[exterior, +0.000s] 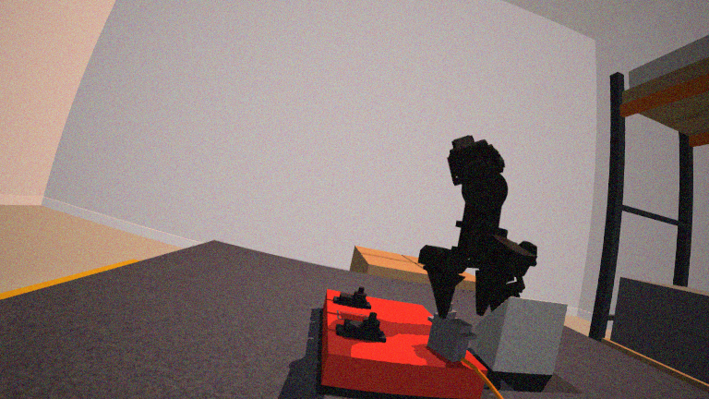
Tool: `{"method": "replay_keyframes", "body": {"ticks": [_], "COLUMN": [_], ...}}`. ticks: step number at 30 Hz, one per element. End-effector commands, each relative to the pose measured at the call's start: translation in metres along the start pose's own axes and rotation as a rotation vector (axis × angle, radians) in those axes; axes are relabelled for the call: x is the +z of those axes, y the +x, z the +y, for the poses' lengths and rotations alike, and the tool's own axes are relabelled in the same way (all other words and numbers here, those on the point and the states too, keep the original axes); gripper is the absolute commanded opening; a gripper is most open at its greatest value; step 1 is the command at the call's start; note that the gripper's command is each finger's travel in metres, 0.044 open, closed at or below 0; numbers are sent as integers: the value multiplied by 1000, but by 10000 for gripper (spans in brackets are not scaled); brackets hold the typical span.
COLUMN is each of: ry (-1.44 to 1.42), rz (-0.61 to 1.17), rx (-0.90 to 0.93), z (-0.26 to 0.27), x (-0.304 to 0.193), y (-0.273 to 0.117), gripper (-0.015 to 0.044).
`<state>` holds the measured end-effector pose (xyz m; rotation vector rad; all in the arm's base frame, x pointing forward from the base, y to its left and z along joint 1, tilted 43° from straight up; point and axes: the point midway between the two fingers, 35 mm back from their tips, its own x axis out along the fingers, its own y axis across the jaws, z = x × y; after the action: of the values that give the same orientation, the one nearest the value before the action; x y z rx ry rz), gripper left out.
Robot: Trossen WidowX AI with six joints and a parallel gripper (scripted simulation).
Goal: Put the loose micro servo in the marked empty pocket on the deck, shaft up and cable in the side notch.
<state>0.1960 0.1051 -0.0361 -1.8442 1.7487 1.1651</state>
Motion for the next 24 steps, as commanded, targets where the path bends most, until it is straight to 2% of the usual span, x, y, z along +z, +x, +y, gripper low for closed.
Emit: {"method": "replay_keyframes", "body": {"ticks": [1, 12, 24], "ry": [-5, -4, -4], "rz": [5, 5, 5], "rx": [3, 3, 3], "z": [1, 1, 1], "x": [-1, -1, -1], "y": [6, 21, 21], "gripper": [440, 440, 125]}}
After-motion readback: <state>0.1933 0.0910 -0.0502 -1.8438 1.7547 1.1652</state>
